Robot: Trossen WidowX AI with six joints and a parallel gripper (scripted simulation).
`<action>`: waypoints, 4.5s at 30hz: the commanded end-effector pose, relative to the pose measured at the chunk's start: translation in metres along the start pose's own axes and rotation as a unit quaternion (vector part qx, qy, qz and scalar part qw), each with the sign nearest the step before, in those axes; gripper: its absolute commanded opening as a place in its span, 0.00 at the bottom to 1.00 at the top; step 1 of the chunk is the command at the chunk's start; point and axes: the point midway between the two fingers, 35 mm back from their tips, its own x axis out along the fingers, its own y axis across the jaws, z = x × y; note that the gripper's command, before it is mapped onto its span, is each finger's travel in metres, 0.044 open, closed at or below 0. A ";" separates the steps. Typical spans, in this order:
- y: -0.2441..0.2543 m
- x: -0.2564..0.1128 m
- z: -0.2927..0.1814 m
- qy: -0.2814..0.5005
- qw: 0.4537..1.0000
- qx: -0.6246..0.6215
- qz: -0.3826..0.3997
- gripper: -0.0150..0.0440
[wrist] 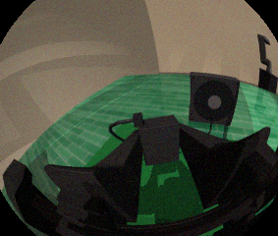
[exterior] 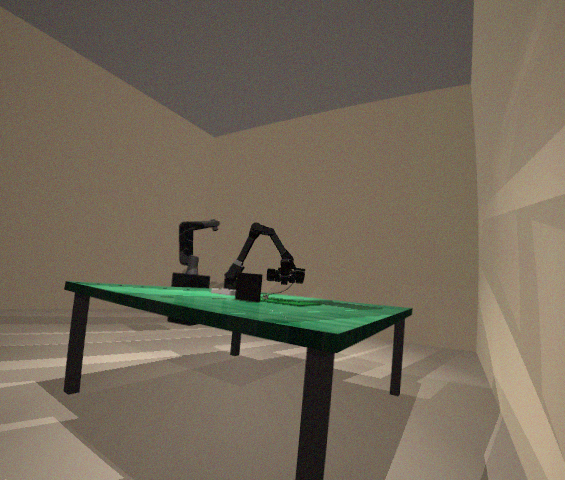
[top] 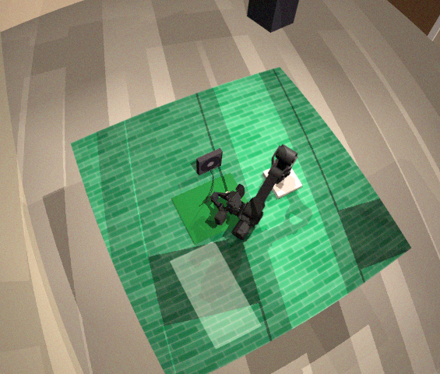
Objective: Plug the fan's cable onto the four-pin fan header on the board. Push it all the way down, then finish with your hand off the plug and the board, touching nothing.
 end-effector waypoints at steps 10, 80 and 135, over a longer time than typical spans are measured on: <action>-0.001 0.005 -0.010 -0.001 1.000 -0.005 -0.001 0.25; -0.003 0.019 -0.067 -0.001 1.000 -0.005 -0.001 0.25; -0.003 0.020 -0.074 0.000 1.000 -0.008 -0.001 0.25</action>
